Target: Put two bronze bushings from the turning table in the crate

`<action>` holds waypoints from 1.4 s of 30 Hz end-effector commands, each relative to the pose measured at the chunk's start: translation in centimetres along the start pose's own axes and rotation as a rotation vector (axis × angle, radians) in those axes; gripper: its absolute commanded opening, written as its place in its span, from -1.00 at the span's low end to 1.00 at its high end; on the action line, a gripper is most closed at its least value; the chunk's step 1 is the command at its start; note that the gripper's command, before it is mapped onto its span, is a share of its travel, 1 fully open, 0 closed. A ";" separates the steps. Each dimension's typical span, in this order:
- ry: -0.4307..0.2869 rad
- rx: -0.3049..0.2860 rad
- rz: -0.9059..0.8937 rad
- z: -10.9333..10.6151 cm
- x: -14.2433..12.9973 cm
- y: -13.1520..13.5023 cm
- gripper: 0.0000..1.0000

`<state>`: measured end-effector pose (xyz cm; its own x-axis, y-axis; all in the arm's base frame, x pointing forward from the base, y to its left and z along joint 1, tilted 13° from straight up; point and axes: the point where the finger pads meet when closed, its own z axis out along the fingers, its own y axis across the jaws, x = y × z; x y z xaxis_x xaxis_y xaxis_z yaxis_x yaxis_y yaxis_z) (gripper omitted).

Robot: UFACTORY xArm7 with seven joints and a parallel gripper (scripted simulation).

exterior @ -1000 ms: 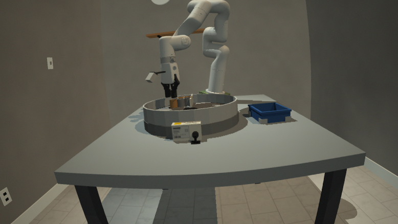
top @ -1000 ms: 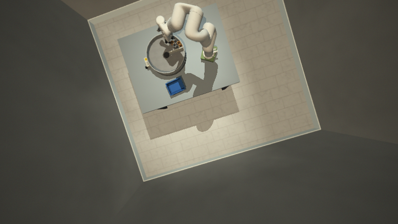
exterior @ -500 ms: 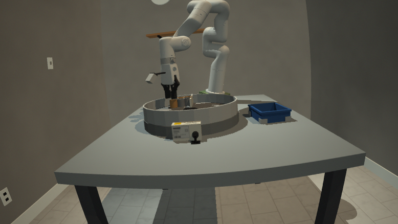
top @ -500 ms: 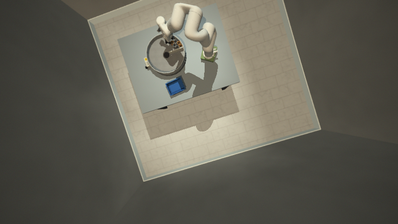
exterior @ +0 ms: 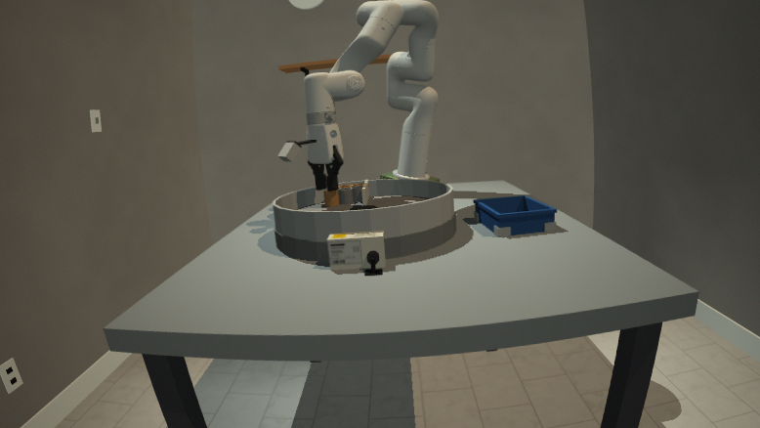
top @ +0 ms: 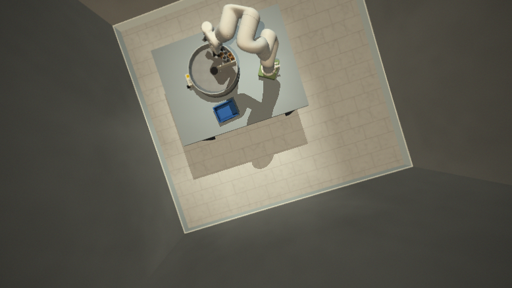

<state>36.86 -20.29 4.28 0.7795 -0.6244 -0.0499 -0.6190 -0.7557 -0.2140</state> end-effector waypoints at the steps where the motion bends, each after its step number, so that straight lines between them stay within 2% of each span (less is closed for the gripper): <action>1: 0.004 0.000 0.000 -0.1 0.2 0.0 -0.06; 20: 0.004 0.000 0.000 2.2 0.2 0.0 -0.06; 35: 0.004 0.000 0.000 2.2 0.2 0.0 -0.06; 36: 0.004 0.000 0.000 2.2 0.2 0.0 -1.00; 42: 0.004 0.000 0.000 2.2 0.2 0.0 -1.00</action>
<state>37.11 -19.83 1.97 0.7795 -0.6244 -0.0497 -0.6189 -0.7557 -0.2140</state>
